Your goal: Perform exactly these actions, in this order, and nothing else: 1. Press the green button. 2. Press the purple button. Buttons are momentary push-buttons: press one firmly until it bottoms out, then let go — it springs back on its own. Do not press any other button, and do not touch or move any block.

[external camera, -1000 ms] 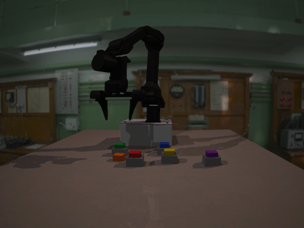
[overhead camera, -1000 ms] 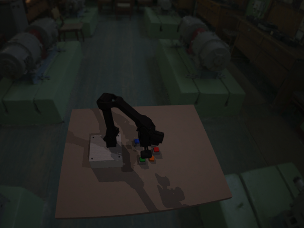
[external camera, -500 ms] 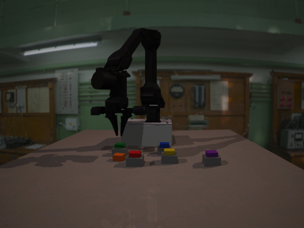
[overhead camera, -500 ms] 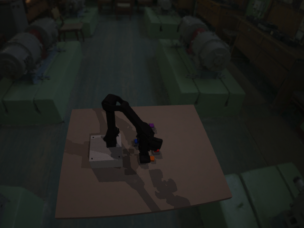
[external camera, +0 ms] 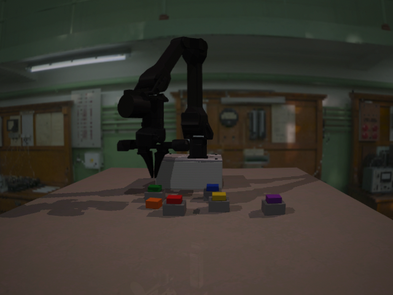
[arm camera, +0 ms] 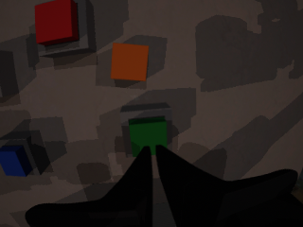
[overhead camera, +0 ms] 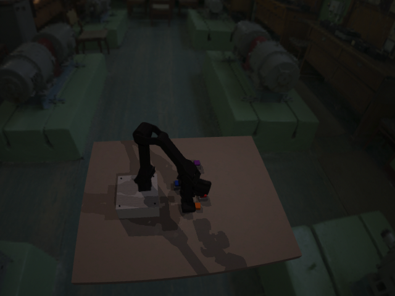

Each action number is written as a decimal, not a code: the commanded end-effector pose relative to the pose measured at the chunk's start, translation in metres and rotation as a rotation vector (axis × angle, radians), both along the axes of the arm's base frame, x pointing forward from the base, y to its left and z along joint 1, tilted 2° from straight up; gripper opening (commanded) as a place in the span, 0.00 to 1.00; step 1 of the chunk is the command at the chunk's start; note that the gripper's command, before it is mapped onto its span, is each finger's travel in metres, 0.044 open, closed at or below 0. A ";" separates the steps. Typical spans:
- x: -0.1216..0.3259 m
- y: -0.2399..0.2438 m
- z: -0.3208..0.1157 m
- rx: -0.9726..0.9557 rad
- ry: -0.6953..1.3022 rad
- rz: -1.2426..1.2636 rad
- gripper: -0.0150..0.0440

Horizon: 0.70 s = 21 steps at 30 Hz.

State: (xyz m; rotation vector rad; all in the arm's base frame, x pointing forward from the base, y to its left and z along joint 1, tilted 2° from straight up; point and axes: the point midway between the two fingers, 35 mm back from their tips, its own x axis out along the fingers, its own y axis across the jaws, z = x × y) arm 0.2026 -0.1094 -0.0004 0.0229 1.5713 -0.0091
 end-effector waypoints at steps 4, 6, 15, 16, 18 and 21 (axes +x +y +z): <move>-0.002 0.001 -0.014 0.002 0.011 0.005 0.29; -0.002 0.001 -0.018 0.002 0.011 0.005 0.29; -0.003 0.001 -0.030 0.002 0.011 0.005 0.29; -0.003 0.001 -0.030 0.002 0.011 0.005 0.29; -0.003 0.001 -0.030 0.002 0.011 0.005 0.29; -0.003 0.001 -0.030 0.002 0.011 0.005 0.29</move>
